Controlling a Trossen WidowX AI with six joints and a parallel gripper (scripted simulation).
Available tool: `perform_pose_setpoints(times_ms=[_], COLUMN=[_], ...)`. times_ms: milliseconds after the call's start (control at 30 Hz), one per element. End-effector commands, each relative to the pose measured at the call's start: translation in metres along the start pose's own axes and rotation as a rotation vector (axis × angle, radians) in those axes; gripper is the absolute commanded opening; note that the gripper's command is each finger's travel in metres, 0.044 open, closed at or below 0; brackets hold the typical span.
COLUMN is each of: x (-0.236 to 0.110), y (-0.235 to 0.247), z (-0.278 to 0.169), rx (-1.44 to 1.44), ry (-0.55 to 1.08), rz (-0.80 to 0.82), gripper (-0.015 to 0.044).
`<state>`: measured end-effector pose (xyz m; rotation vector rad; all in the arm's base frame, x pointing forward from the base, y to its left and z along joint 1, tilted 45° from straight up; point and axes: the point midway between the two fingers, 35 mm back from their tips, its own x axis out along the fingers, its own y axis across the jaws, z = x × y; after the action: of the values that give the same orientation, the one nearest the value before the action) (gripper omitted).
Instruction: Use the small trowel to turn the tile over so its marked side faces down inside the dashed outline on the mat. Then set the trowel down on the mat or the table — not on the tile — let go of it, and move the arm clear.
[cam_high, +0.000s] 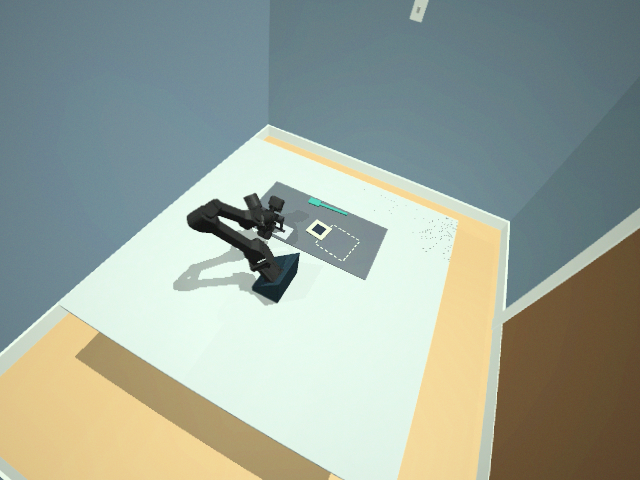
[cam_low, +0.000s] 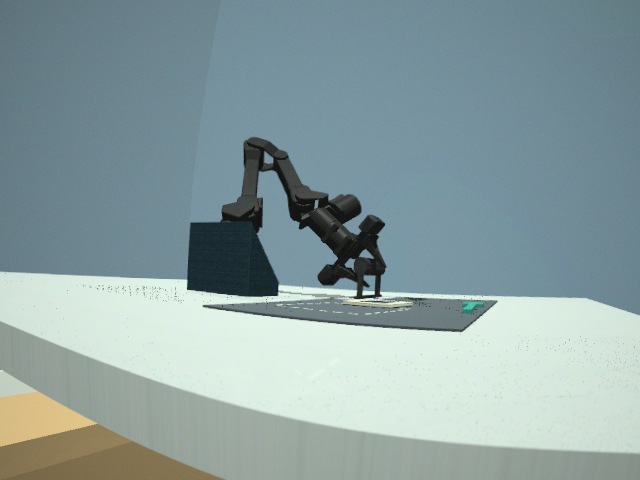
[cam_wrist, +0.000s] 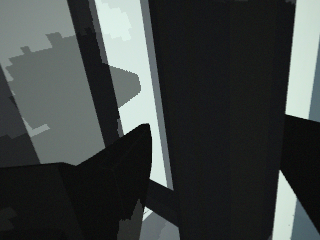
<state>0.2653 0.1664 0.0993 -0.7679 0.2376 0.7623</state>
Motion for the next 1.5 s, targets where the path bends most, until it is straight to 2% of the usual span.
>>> perform_pose_setpoints(times_ms=[0,67,767,1233,1467], x=[0.001,0.001,0.001,-0.037,-0.032], y=[-0.001,-0.001,-0.001,-0.046,-0.053], z=[0.000,0.000,0.000,0.000,-0.001], rx=[0.003,0.003,0.003,-0.001,0.012], ry=[0.000,0.000,0.000,0.004,0.008], rz=[-0.005,-0.005,-0.005,-0.004,-0.004], gripper=[0.0195,0.0142,0.0003,0.0000,0.0000])
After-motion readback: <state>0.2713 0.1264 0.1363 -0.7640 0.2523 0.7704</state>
